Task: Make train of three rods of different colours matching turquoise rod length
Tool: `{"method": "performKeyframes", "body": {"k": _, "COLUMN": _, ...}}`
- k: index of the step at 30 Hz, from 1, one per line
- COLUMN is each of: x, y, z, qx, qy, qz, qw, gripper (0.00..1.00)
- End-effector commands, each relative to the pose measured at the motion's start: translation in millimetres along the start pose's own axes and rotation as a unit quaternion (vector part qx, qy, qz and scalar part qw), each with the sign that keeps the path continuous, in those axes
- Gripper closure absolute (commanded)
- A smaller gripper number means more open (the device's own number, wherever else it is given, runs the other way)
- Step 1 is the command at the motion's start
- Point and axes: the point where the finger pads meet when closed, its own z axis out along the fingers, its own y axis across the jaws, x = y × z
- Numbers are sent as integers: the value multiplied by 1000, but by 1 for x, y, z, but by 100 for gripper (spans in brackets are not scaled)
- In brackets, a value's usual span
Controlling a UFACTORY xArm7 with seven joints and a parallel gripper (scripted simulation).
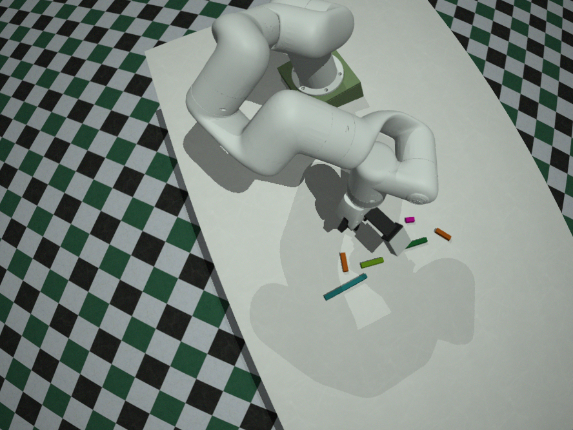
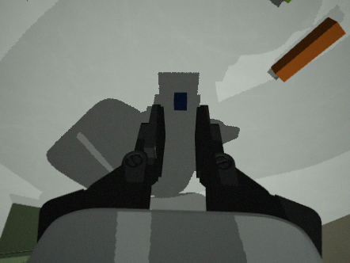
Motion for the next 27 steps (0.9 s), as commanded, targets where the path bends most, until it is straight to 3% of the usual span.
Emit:
{"method": "performKeyframes", "body": {"k": 1, "x": 1, "y": 0, "z": 3, "qx": -1, "qy": 1, "qz": 0, "qw": 1000, "gripper": 76}}
{"method": "performKeyframes", "body": {"k": 27, "x": 1, "y": 0, "z": 11, "qx": -1, "qy": 1, "qz": 0, "qw": 1000, "gripper": 76}}
